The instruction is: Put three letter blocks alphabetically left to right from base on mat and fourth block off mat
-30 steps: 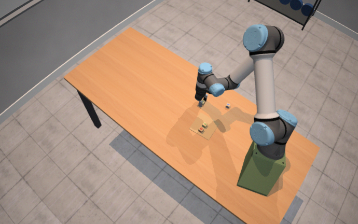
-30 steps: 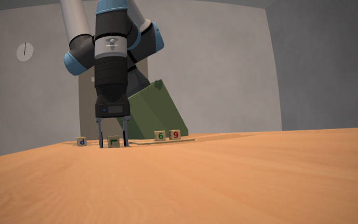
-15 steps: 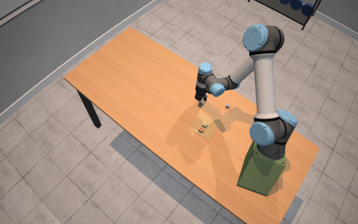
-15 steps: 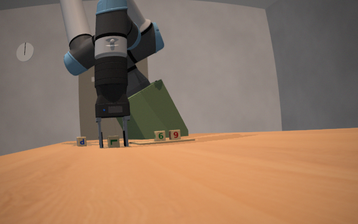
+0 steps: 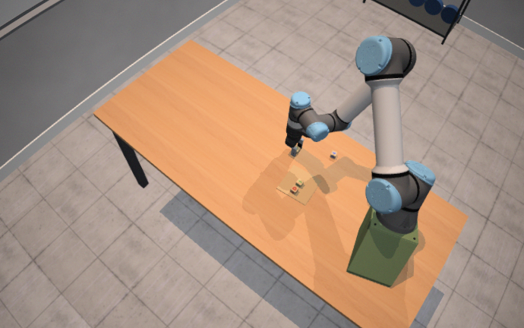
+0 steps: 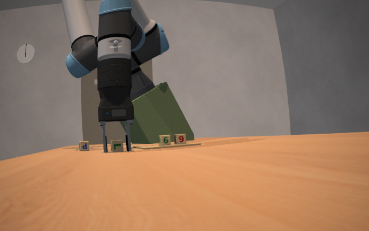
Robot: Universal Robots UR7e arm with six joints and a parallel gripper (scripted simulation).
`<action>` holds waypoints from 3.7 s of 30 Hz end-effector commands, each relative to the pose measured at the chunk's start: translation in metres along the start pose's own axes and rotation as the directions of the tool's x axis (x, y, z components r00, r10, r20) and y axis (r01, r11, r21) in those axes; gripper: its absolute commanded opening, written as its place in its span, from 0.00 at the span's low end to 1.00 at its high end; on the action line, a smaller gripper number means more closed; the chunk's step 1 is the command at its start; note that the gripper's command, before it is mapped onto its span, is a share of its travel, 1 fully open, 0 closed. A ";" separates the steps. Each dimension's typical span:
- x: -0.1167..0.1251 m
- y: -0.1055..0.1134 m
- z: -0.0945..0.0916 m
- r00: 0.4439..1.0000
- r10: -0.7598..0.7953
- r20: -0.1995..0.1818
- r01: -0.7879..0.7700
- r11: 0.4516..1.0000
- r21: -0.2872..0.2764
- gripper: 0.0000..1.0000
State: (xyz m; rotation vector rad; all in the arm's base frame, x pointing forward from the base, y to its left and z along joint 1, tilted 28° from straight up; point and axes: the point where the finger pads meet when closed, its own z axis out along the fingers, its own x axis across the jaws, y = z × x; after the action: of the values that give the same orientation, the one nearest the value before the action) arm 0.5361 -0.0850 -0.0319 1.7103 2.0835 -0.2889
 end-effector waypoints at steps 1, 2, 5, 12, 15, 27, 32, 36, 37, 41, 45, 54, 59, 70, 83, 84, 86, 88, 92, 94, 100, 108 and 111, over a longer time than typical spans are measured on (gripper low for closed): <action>-0.001 0.002 -0.001 1.000 0.001 0.001 -0.001 1.000 -0.004 0.79; -0.001 0.002 -0.001 1.000 0.001 0.001 -0.001 1.000 -0.004 0.79; -0.001 0.002 -0.001 1.000 0.001 0.001 -0.001 1.000 -0.004 0.79; -0.001 0.002 -0.001 1.000 0.001 0.001 -0.001 1.000 -0.004 0.79; -0.001 0.002 -0.001 1.000 0.001 0.001 -0.001 1.000 -0.004 0.79; -0.001 0.002 -0.001 1.000 0.001 0.001 -0.001 1.000 -0.004 0.49; -0.001 0.002 -0.001 1.000 0.001 0.001 -0.001 1.000 -0.004 0.49; -0.001 0.002 -0.001 1.000 0.001 0.001 -0.001 1.000 -0.004 0.49; -0.001 0.002 -0.001 1.000 0.001 0.001 -0.001 1.000 -0.004 0.49; -0.001 0.002 -0.001 1.000 0.001 0.001 -0.001 1.000 -0.004 0.49; -0.001 0.002 -0.001 1.000 0.001 0.001 -0.001 1.000 -0.004 0.49; 0.000 0.002 -0.005 1.000 0.000 0.001 0.000 1.000 -0.005 0.49; 0.001 0.000 -0.022 1.000 -0.001 0.001 0.001 1.000 -0.002 0.49; -0.001 0.002 -0.075 1.000 0.000 0.002 0.000 1.000 -0.006 0.49; -0.001 0.001 -0.102 1.000 0.001 0.001 -0.001 1.000 -0.004 0.49; 0.000 0.001 -0.101 1.000 0.001 0.001 -0.001 1.000 -0.003 0.49; 0.000 0.000 -0.100 1.000 0.000 0.000 0.000 1.000 -0.001 0.49; 0.000 0.000 -0.100 1.000 0.000 0.000 0.000 1.000 -0.001 0.49; 0.000 0.001 -0.100 1.000 0.000 0.000 0.000 1.000 -0.002 0.49; 0.000 0.001 -0.100 1.000 -0.001 0.000 0.001 1.000 -0.002 0.49; 0.000 0.000 -0.100 1.000 -0.005 0.000 0.005 1.000 -0.002 0.49; 0.000 -0.001 -0.100 1.000 -0.029 0.000 0.029 1.000 -0.001 0.49; 0.000 -0.002 -0.100 0.999 -0.045 0.000 0.045 0.999 -0.001 0.49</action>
State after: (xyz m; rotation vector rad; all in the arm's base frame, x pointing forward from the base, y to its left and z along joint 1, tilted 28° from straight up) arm 0.5172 -0.0435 0.0573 1.6898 2.1009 -0.2930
